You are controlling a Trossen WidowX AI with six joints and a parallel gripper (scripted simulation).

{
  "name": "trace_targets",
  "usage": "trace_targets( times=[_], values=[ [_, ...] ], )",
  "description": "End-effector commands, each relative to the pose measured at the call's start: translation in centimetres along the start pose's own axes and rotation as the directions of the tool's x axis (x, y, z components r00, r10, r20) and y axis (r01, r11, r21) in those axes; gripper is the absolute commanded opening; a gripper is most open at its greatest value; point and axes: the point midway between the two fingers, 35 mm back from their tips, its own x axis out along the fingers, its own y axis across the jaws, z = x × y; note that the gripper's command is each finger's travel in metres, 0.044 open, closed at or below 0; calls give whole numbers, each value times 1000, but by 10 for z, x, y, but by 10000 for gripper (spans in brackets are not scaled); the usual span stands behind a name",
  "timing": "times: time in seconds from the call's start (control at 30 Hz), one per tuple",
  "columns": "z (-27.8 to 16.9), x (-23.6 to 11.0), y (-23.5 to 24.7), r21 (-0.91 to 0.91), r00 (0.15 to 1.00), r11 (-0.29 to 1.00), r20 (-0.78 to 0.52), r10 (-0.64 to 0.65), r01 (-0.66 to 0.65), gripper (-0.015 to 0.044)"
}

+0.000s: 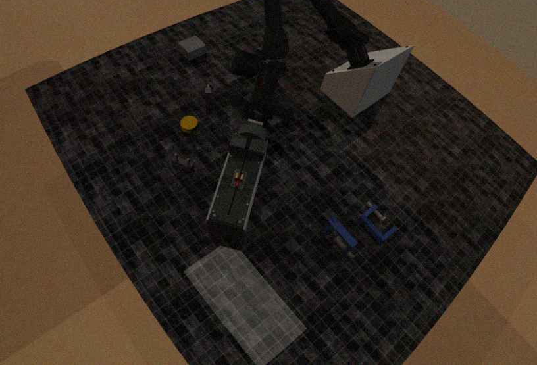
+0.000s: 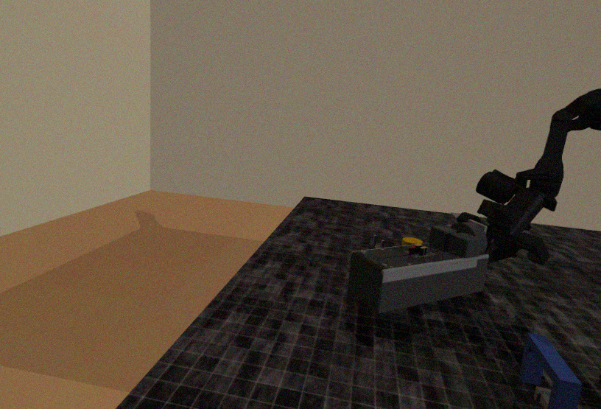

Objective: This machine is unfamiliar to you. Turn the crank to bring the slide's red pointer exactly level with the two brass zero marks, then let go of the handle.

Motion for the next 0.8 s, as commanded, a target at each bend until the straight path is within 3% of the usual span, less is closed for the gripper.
trace_targets(
  times=[0.0,0.77],
  values=[
    [0,0,9,-1,1000,1000,-3,25,-25,0],
    [0,0,11,-1,1000,1000,-3,25,-25,0]
  ],
)
